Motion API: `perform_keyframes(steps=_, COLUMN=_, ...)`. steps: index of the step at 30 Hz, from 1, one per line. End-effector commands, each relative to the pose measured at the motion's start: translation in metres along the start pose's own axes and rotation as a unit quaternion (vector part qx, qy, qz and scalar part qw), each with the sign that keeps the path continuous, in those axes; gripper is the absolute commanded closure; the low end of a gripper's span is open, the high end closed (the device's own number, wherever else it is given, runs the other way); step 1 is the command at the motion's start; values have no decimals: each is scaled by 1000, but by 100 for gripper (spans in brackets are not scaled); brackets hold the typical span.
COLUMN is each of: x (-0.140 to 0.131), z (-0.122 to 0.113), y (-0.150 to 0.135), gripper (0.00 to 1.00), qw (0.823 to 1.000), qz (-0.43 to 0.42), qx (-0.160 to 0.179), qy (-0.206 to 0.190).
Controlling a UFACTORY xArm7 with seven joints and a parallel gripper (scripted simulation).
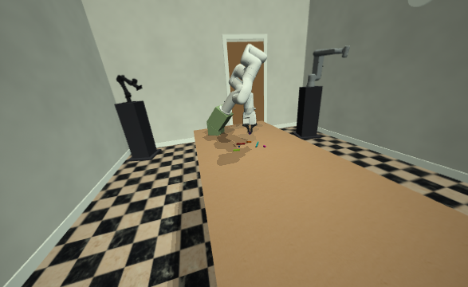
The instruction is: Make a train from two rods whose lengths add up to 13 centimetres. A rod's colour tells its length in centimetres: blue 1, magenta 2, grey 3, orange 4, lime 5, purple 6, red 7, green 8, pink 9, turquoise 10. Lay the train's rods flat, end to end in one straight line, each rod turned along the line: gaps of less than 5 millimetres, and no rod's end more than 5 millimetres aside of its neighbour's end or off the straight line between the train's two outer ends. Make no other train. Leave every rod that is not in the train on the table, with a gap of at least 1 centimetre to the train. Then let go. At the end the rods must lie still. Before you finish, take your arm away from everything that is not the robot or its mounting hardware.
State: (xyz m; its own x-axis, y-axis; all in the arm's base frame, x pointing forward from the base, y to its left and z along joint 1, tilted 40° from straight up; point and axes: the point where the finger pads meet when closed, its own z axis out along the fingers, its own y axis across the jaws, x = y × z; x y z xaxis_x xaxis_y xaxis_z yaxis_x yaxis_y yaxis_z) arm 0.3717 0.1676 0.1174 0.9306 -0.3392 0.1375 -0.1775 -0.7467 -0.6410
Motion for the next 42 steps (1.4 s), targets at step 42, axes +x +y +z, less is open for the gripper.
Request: perform_keyframes(steps=42, x=0, z=85, y=-1, gripper=96, qw=1000, qz=7, qx=-10, qy=-10)
